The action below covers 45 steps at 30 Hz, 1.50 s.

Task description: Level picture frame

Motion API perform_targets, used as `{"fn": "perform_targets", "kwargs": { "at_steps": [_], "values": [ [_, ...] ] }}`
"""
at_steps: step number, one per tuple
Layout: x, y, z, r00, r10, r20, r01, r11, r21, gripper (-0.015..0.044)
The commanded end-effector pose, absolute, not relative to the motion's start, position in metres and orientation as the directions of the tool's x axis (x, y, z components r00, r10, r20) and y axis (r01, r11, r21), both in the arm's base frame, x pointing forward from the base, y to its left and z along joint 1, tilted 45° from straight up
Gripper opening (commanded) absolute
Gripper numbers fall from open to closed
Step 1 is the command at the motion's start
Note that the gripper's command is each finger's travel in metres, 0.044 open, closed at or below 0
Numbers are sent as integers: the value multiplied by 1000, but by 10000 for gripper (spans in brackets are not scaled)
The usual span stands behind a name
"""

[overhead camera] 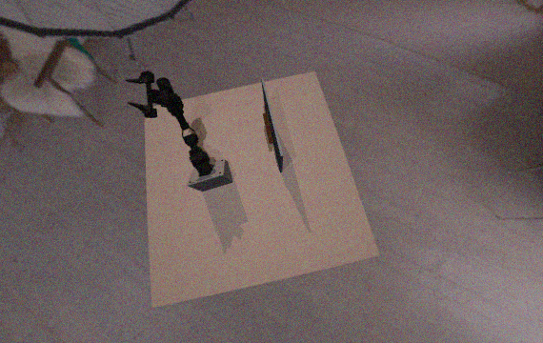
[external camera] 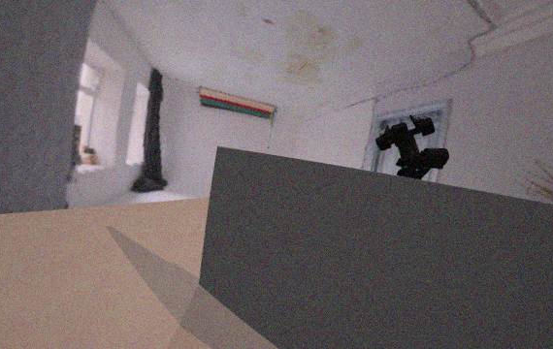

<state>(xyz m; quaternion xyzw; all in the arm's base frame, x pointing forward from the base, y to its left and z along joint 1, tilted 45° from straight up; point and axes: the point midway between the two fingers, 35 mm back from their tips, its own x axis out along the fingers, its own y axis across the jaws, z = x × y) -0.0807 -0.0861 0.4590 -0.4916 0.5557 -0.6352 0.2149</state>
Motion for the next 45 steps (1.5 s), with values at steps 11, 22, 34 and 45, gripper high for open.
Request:
{"fn": "perform_targets", "kwargs": {
  "at_steps": [11, 22, 34, 45],
  "values": [
    [-3, -147, 427, -52, -935, 350, 616, -306, -726, 260],
    [75, -163, 391, 273, -914, 302, 955, 218, -202, 260],
    [140, -151, 354, 531, -810, 248, 729, 586, 355, 260],
    [191, -121, 316, 735, -652, 188, 283, 547, 788, 260]
  ]
}}
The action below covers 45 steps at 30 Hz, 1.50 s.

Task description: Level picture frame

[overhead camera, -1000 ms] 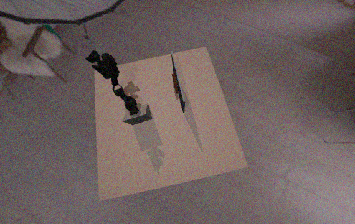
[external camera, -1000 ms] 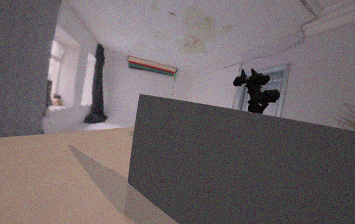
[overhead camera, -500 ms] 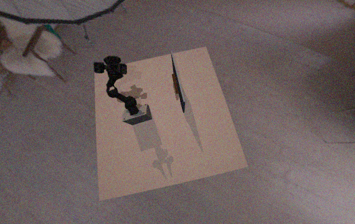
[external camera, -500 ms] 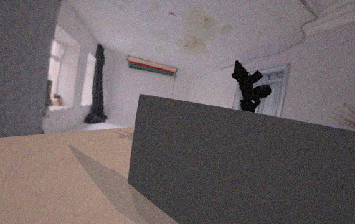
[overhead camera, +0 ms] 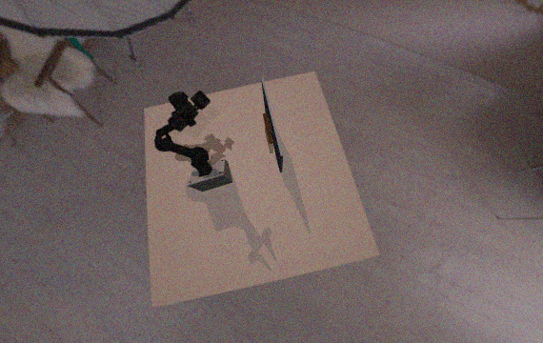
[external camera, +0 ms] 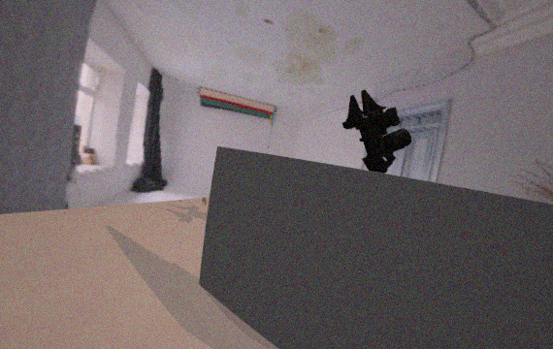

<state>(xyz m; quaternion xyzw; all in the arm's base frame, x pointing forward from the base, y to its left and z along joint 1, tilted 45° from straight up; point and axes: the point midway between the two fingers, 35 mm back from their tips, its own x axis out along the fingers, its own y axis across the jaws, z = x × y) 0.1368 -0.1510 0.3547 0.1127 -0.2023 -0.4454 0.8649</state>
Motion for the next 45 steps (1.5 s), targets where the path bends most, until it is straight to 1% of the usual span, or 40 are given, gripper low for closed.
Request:
{"fn": "perform_targets", "kwargs": {
  "at_steps": [1, 8, 15, 22, 26, 30, 34, 35, 45],
  "values": [
    [195, -117, 312, 751, -635, 182, 243, 522, 818, 260],
    [221, -90, 286, 852, -505, 140, -2, 263, 965, 260],
    [239, -57, 259, 928, -360, 94, -137, -96, 986, 260],
    [251, -22, 231, 978, -204, 45, -139, -472, 870, 260],
    [254, -1, 215, 994, -112, 17, -87, -661, 746, 260],
    [254, 20, 198, 1000, -19, -13, -8, -812, 584, 260],
    [252, 41, 182, 996, 75, -43, 86, -916, 392, 260],
    [252, 43, 180, 995, 85, -46, 96, -924, 371, 260],
    [252, 43, 180, 995, 87, -47, 98, -925, 367, 260]
  ]
}}
